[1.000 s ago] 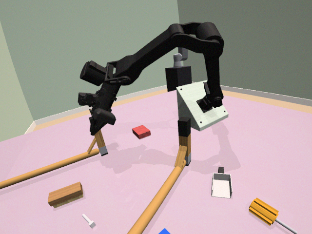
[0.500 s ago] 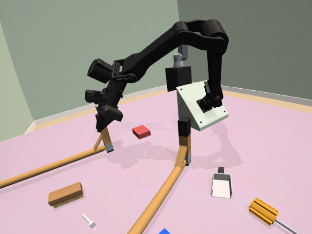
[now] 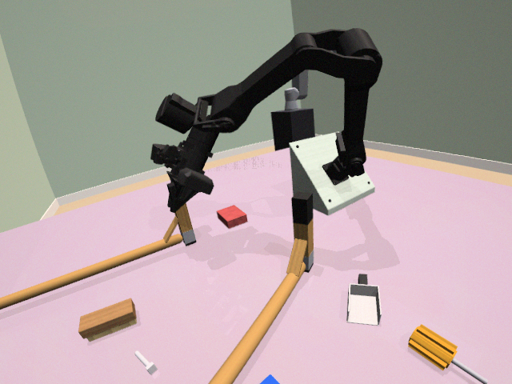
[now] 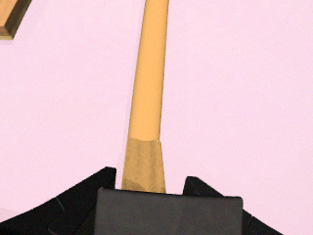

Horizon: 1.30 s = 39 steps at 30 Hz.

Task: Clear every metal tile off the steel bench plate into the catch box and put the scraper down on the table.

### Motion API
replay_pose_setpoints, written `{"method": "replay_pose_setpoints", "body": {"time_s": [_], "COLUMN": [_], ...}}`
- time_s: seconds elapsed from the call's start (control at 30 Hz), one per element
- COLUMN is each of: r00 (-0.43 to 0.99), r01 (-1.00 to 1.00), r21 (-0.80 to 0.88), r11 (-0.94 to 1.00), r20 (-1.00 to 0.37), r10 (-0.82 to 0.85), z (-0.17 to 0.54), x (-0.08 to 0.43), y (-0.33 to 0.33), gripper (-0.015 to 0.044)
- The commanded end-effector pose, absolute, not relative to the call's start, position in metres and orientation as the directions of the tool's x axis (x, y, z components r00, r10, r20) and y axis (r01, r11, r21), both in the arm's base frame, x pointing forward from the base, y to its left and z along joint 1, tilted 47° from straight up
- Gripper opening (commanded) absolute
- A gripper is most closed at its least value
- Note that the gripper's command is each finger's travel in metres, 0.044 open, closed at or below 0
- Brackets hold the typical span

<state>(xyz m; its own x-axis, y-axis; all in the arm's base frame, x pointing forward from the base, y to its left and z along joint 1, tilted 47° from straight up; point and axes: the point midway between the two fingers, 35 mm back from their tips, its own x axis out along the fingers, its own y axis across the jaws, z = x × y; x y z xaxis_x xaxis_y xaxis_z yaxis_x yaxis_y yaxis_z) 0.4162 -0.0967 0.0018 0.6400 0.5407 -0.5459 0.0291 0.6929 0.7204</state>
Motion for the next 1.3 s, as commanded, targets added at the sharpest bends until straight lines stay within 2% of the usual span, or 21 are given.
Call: {"method": "replay_pose_setpoints", "body": {"time_s": [0.0,1.27], "r00": [0.652,0.656], "r01": [0.03,0.032], "r21": [0.716,0.719], "r11": [0.697,0.695], "r20": [-0.543,-0.539], "r10": [0.53,0.528], "z": [0.005,0.004], "x": [0.409,0.349], "y": [-0.102,-0.09], "gripper": [0.0,0.0]}}
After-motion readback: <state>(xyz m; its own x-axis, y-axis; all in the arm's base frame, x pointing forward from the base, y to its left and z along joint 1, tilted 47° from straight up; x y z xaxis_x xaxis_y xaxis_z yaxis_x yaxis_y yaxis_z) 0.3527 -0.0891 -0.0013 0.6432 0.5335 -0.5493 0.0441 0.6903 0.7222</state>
